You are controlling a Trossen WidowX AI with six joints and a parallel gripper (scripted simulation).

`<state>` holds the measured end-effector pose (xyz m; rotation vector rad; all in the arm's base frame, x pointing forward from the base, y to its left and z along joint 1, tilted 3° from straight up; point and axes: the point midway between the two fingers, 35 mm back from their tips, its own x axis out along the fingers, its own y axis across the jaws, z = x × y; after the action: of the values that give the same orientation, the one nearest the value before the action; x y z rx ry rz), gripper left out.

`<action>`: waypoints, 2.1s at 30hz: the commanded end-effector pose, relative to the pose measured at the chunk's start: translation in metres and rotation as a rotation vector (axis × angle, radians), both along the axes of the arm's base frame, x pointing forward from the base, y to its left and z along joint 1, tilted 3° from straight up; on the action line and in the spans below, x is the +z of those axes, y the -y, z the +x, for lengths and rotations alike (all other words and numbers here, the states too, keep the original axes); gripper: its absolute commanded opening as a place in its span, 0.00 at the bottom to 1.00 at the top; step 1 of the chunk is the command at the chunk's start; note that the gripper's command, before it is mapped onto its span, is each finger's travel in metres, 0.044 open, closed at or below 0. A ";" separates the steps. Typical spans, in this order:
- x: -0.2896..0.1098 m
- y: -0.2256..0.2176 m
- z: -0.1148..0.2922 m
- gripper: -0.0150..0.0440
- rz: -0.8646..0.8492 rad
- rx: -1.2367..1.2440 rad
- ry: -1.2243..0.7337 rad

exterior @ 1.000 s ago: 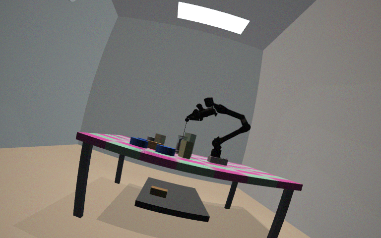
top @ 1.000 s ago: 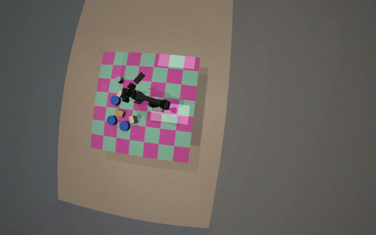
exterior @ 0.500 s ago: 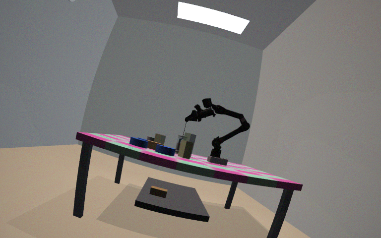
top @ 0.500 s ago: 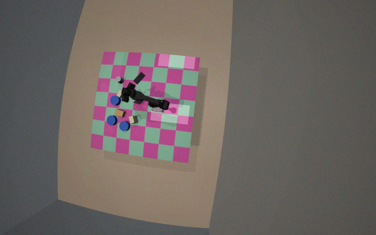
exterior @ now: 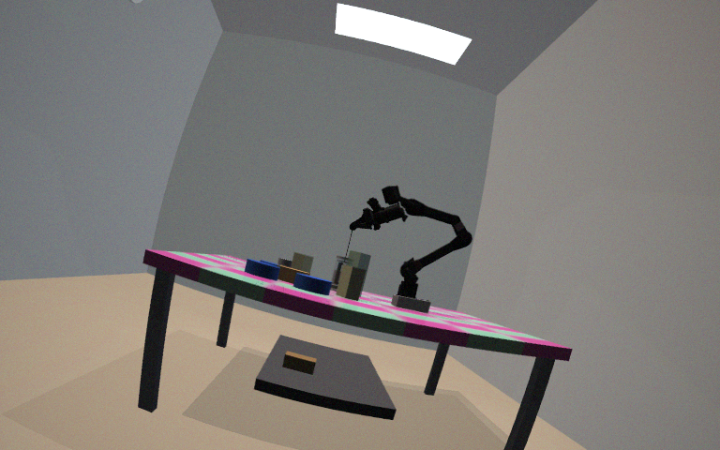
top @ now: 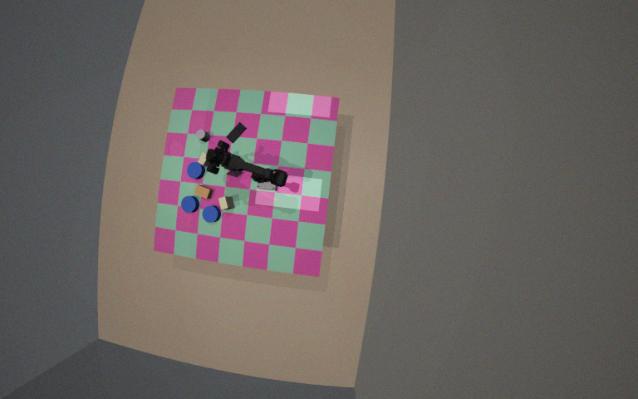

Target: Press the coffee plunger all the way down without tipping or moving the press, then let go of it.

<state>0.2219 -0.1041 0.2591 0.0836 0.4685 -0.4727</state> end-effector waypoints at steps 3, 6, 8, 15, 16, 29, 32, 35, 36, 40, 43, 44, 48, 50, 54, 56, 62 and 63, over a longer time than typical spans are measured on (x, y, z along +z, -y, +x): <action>-0.004 0.000 0.001 0.46 -0.001 0.003 -0.002; -0.009 0.001 0.002 0.46 -0.001 0.003 -0.002; -0.012 0.001 0.002 0.46 -0.001 0.003 -0.002; -0.023 0.002 0.004 0.46 -0.001 0.003 -0.002; -0.025 0.002 0.004 0.46 -0.001 0.003 -0.002; -0.045 0.005 0.007 0.46 -0.002 0.003 -0.002; -0.050 0.005 0.007 0.46 -0.002 0.003 -0.002; -0.055 0.006 0.008 0.46 -0.002 0.003 -0.002; -0.057 0.006 0.008 0.46 -0.002 0.003 -0.002; -0.063 0.006 0.009 0.46 -0.002 0.003 -0.002; -0.068 0.007 0.009 0.46 -0.002 0.003 -0.002; -0.070 0.007 0.009 0.46 -0.002 0.003 -0.002; -0.076 0.008 0.010 0.46 -0.002 0.003 -0.002; -0.080 0.008 0.011 0.46 -0.002 0.003 -0.002; -0.086 0.009 0.011 0.46 -0.002 0.003 -0.002; -0.089 0.010 0.012 0.46 -0.002 0.003 -0.002; -0.099 0.012 0.014 0.46 -0.002 0.003 -0.001; -0.100 0.012 0.015 0.46 -0.002 0.003 -0.001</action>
<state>0.2390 -0.1167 0.1977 0.0670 0.3674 -0.4773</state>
